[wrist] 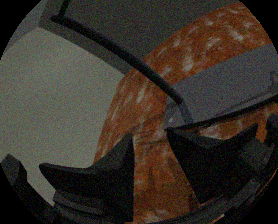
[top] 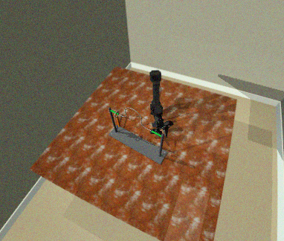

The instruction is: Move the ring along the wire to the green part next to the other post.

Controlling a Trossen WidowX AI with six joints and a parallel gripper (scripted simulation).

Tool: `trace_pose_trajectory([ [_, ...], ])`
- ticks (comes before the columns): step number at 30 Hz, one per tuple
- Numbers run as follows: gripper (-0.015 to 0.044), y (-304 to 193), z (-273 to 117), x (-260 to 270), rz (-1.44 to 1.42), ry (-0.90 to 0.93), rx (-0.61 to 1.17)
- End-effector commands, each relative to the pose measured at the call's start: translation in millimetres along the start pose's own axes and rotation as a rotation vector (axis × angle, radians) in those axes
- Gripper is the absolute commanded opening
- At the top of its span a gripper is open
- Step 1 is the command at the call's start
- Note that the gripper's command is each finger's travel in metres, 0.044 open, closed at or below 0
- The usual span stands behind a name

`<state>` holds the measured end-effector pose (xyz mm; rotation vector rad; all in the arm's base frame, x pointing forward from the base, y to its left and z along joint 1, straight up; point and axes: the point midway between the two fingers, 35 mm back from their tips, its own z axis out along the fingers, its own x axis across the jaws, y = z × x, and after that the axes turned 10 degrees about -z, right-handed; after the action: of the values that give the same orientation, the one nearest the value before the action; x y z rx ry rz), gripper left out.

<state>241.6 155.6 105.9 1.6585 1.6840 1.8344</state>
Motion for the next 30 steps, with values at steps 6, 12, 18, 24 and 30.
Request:
trace_pose_trajectory([
  [6,0.0160,24.3,-7.6,-41.8,-0.032,-0.056,-0.064],
  [12,0.0160,40.1,-19.0,-70.4,-0.057,-0.097,-0.111],
  [18,0.0160,53.7,-35.4,-97.7,-0.084,-0.141,-0.159],
  [24,0.0160,64.7,-56.1,-122.9,-0.116,-0.186,-0.207],
  [30,0.0160,73.0,-80.9,-145.8,-0.151,-0.238,-0.256],
])
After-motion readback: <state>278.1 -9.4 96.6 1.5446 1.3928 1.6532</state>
